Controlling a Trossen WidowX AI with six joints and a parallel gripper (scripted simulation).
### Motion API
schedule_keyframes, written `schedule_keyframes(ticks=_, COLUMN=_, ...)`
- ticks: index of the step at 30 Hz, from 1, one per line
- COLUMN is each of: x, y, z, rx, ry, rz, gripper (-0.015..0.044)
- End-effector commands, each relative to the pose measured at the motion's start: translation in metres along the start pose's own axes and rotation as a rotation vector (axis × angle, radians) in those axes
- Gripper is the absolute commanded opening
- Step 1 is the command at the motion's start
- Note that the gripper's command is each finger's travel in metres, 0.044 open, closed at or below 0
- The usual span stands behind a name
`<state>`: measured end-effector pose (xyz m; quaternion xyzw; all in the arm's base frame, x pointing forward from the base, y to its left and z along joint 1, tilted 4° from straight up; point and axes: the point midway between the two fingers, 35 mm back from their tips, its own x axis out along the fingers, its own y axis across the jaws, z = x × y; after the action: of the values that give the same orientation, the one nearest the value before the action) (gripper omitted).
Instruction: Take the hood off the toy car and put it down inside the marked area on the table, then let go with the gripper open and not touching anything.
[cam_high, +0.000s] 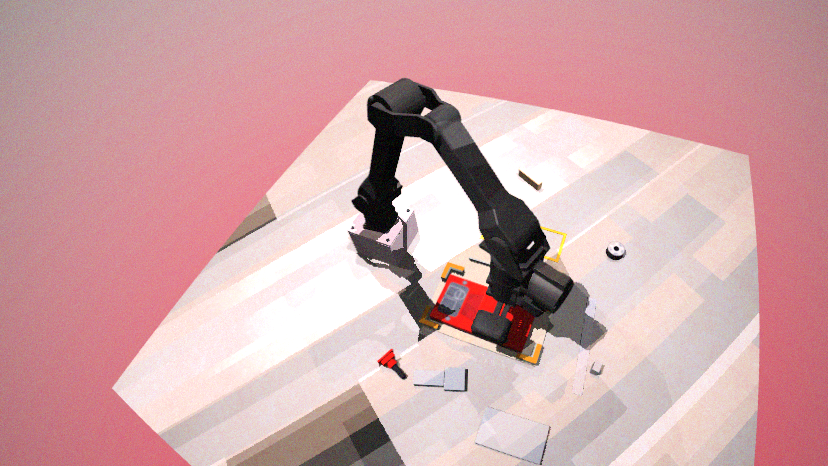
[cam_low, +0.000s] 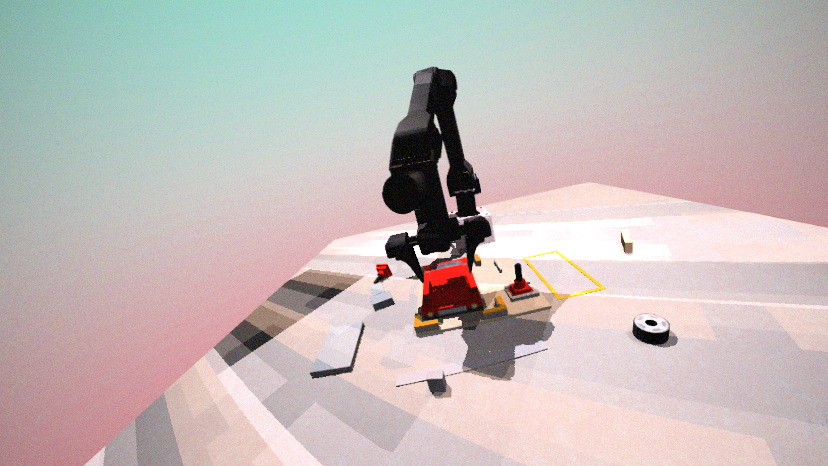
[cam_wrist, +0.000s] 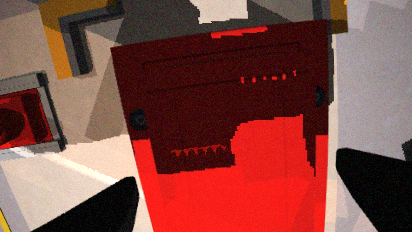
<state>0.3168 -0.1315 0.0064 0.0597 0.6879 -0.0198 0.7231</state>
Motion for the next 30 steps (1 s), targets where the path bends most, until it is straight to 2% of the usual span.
schedule_keyframes(ticks=1, x=0.002, y=0.000, z=0.000, rx=0.003, ry=0.001, rz=-0.003, gripper=0.0440)
schedule_keyframes(ticks=30, x=0.017, y=0.000, z=0.000, rx=0.003, ry=0.001, rz=-0.003, gripper=0.0440)
